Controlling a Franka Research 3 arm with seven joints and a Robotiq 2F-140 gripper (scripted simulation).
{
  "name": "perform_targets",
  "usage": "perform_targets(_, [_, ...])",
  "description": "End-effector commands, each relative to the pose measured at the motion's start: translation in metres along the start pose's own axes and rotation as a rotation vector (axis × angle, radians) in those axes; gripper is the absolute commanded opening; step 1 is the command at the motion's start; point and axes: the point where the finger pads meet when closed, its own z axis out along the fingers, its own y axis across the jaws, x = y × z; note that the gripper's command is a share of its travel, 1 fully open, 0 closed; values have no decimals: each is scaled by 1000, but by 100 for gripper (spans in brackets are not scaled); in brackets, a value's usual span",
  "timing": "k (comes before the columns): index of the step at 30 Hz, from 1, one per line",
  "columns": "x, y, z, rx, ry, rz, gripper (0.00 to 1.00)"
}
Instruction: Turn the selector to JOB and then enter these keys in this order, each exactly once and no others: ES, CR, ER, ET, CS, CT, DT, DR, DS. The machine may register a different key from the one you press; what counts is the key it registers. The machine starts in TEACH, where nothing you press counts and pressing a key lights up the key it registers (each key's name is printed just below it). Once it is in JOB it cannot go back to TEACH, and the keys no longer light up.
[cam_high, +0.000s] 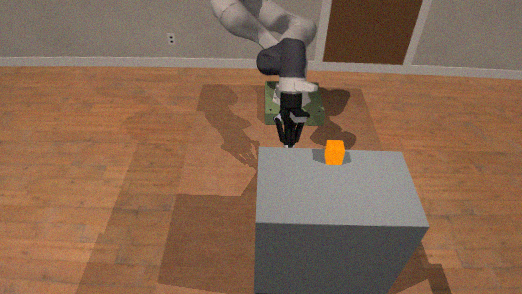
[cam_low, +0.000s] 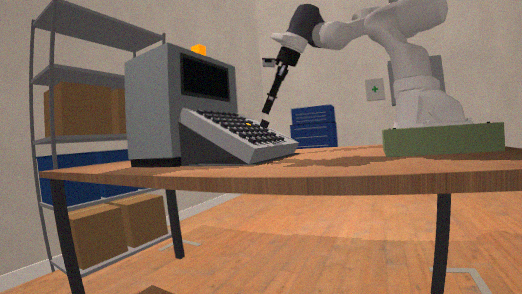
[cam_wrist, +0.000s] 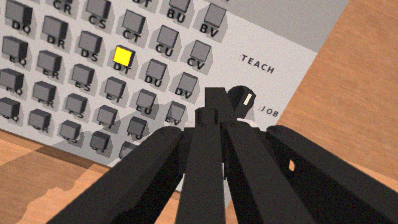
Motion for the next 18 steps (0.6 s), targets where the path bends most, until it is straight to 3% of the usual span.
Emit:
perform_targets(1, [-3,7,-1,-10,-1,167,10])
perform_targets(14, [-12,29,-4,-10,0,403,10])
perform_targets(15, [-12,29,-4,-10,0,403,40])
perform_targets(18, [-12,29,-4,-10,0,403,40])
